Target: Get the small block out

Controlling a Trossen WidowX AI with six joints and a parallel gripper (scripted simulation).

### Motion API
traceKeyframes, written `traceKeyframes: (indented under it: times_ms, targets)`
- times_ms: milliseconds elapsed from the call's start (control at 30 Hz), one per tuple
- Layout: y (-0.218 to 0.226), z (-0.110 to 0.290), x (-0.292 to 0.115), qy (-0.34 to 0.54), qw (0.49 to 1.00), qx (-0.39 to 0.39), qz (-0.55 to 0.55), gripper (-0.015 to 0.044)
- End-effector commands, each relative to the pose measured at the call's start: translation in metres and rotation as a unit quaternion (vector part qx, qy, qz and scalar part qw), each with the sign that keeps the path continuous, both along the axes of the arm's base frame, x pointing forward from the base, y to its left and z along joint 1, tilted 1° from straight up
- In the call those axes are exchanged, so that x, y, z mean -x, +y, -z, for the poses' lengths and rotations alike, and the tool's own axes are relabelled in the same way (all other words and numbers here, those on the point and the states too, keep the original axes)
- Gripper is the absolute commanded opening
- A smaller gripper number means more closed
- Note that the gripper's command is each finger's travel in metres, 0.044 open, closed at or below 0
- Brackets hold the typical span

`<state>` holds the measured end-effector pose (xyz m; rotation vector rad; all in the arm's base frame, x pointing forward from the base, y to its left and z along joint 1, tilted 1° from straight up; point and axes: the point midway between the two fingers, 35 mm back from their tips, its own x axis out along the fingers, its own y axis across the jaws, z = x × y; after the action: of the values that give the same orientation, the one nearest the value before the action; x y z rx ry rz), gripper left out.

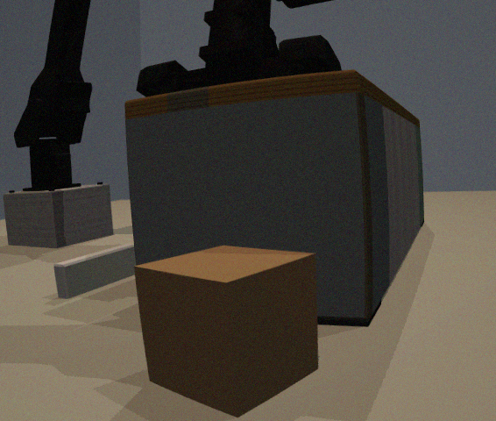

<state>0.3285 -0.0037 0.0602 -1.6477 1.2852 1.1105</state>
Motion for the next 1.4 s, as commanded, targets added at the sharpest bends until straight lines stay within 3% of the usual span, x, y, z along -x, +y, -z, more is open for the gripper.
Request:
traceKeyframes:
  times_ms: [0,1367]
  targets:
    - [0.001,0.001,0.001,0.001,1.000,0.001,0.003,0.0400]
    - [-0.037,0.000,-0.007,0.001,1.000,0.002,0.003,0.0400]
